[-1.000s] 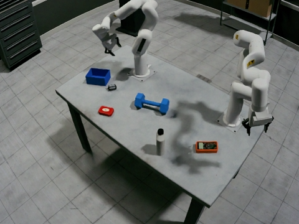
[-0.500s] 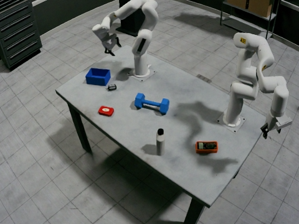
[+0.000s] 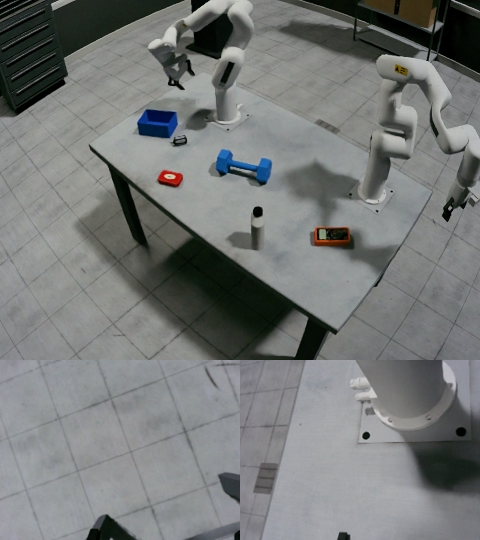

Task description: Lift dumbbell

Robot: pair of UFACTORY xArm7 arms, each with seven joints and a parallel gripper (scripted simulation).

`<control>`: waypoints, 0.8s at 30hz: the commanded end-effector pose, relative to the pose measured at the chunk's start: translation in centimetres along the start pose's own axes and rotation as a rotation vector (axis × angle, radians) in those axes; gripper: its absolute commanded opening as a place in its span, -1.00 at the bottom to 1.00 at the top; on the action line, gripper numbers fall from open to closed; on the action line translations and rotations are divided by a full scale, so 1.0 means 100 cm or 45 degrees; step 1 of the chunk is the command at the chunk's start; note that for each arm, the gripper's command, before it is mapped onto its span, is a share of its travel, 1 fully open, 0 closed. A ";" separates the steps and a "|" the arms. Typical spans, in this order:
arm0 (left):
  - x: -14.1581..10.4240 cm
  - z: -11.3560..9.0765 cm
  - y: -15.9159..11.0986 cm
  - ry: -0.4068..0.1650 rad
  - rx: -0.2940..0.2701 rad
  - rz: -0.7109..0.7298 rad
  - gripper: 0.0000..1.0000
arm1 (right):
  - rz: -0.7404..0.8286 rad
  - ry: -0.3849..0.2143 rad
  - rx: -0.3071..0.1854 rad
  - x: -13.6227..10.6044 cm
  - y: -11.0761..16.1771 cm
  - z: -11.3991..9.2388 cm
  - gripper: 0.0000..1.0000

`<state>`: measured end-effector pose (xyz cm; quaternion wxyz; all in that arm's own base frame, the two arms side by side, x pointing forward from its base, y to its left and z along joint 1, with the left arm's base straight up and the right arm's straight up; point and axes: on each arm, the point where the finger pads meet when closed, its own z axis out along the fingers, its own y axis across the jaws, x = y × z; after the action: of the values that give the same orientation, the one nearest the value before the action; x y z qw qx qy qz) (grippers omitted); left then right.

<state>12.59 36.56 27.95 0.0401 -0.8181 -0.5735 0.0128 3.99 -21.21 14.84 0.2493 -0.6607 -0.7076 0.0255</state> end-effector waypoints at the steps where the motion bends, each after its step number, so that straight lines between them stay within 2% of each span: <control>1: 0.003 0.007 -0.028 -0.010 -0.021 -0.094 1.00 | 0.001 -0.005 -0.002 -0.001 0.000 -0.002 1.00; 16: -0.006 0.031 -0.105 -0.042 -0.076 -0.363 1.00 | 0.001 -0.005 -0.002 -0.001 0.000 -0.002 1.00; 24: -0.012 0.038 -0.126 -0.048 -0.091 -0.438 1.00 | 0.001 -0.005 -0.002 -0.001 0.000 -0.002 1.00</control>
<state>0.69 39.73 25.15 0.0023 -0.7140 -0.7002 0.0036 3.99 -21.21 14.84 0.2493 -0.6607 -0.7076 0.0255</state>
